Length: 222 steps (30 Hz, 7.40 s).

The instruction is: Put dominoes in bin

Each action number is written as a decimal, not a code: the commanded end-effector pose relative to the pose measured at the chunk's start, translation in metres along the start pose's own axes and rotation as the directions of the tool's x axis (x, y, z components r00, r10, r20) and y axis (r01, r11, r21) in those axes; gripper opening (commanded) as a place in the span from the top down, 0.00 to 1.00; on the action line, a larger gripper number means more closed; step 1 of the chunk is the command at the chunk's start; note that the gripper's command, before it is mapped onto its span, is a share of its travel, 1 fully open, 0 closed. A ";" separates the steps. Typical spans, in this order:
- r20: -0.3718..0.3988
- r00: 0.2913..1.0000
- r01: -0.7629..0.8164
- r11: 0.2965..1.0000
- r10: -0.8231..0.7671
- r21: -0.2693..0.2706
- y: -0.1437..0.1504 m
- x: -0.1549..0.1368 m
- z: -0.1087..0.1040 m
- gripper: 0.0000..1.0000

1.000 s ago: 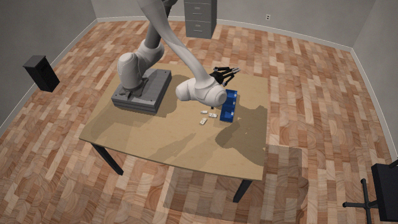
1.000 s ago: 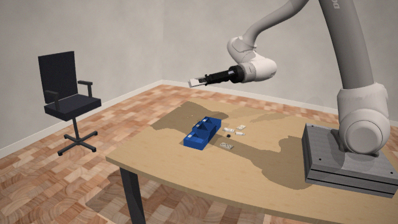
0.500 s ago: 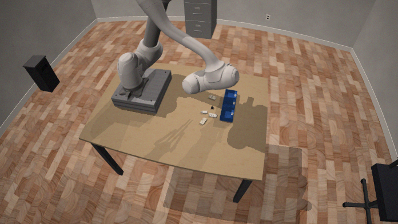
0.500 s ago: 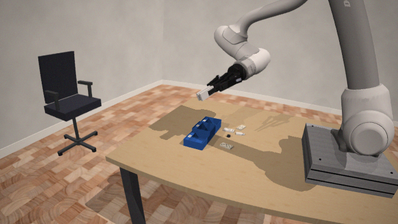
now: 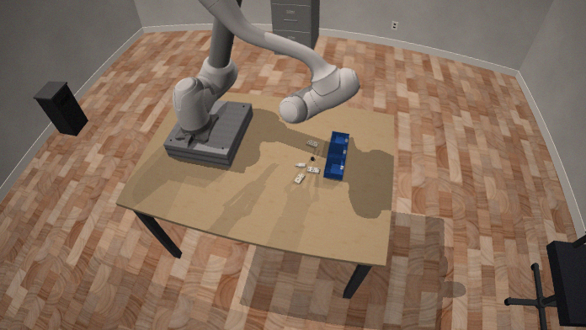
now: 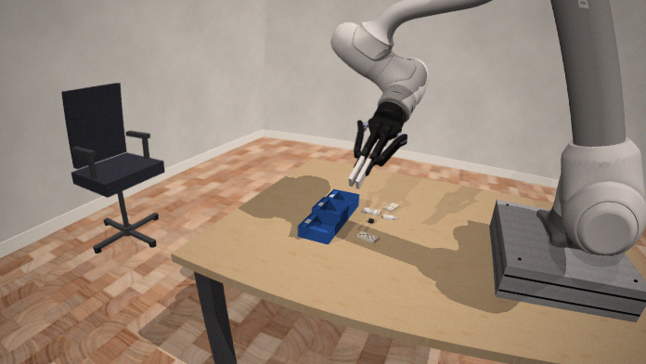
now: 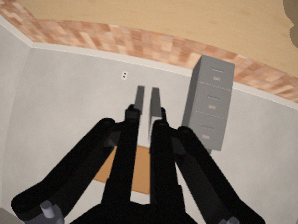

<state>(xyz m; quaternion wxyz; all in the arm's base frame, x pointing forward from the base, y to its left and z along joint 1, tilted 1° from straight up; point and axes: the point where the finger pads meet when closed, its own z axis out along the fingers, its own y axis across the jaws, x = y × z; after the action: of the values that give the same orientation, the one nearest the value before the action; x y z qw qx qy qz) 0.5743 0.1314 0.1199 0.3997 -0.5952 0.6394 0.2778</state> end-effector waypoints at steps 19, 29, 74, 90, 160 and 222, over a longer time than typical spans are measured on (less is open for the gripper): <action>-0.168 0.687 0.573 0.669 -0.707 -0.473 0.038 0.056 -0.049 0.95; -0.087 0.417 0.649 0.364 -0.905 -0.668 0.024 0.076 -0.092 0.95; 0.018 0.136 0.543 0.059 -0.991 -0.838 -0.105 0.205 -0.119 0.95; 0.018 0.136 0.543 0.059 -0.991 -0.838 -0.106 0.234 -0.103 0.95; 0.018 0.136 0.543 0.059 -0.991 -0.838 -0.104 0.251 -0.091 0.95; 0.018 0.136 0.543 0.059 -0.991 -0.838 -0.097 0.198 -0.026 0.95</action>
<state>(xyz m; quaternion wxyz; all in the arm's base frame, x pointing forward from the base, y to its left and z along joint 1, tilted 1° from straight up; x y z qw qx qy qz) 0.6701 -0.0103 -0.0167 0.0118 -0.9951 0.0977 0.0013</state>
